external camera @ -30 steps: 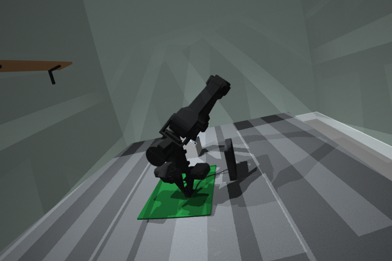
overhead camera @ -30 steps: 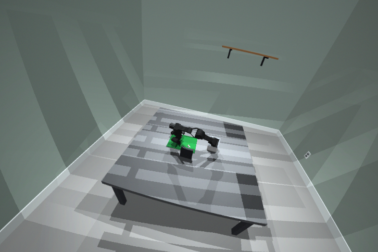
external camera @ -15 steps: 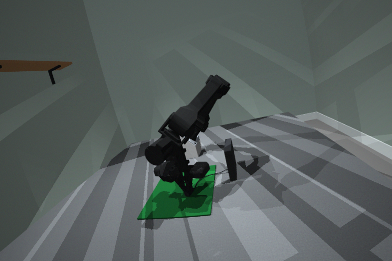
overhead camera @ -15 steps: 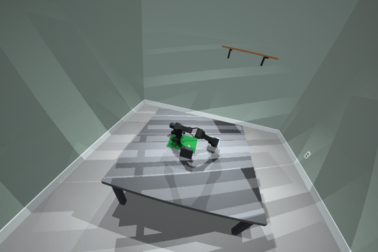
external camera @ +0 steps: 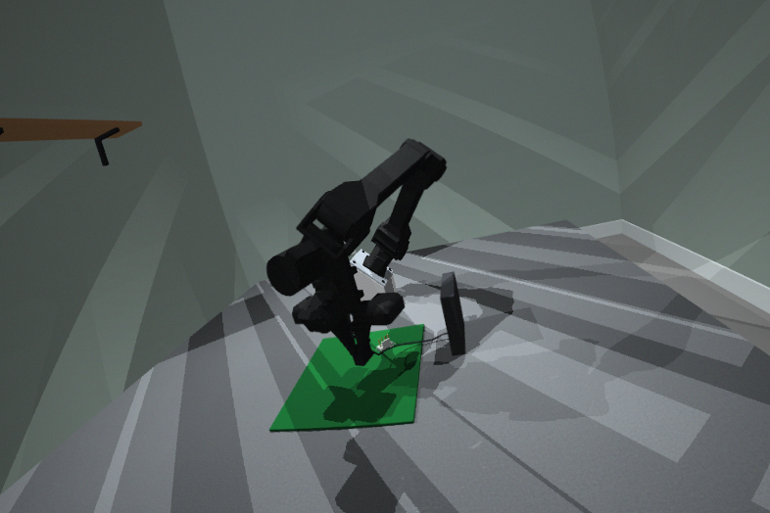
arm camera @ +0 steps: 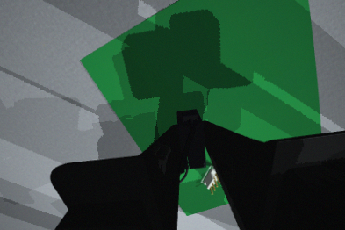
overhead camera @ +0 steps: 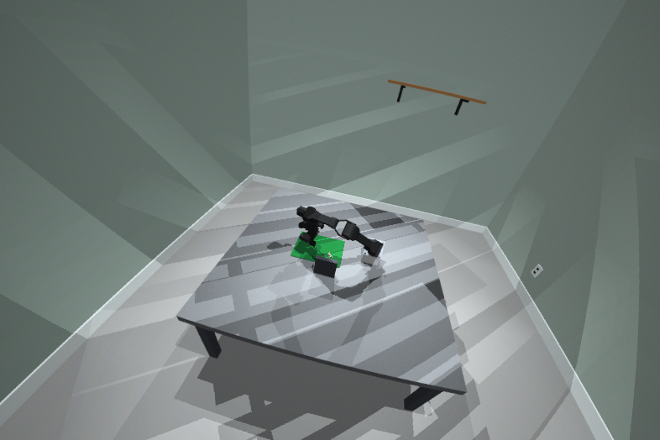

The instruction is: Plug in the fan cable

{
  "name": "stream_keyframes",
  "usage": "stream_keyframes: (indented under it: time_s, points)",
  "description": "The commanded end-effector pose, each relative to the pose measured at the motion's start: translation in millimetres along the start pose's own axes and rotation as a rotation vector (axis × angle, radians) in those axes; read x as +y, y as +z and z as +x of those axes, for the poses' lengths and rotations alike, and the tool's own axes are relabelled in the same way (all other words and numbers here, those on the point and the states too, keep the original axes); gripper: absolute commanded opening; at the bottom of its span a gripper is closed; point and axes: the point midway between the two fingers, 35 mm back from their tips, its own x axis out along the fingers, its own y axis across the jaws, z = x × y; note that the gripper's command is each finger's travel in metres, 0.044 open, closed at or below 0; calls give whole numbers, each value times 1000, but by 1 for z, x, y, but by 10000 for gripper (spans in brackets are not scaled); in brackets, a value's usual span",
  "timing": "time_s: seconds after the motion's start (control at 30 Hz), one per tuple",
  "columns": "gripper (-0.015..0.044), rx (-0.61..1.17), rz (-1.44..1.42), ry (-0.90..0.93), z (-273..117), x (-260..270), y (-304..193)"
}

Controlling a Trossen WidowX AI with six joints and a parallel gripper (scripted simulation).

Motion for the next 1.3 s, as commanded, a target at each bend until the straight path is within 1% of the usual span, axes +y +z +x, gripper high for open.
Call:
stream_keyframes:
  time_s: [0.0, 0.37, 0.53, 1.27]
  points:
    - [0, -5, -9, -4, -15, 1, 1]
    - [0, -1, -7, -1, -50, 1, -3]
    - [0, -1, 16, 0, -52, 1, -3]
    - [0, -2, 772, 1, -53, 2, 22]
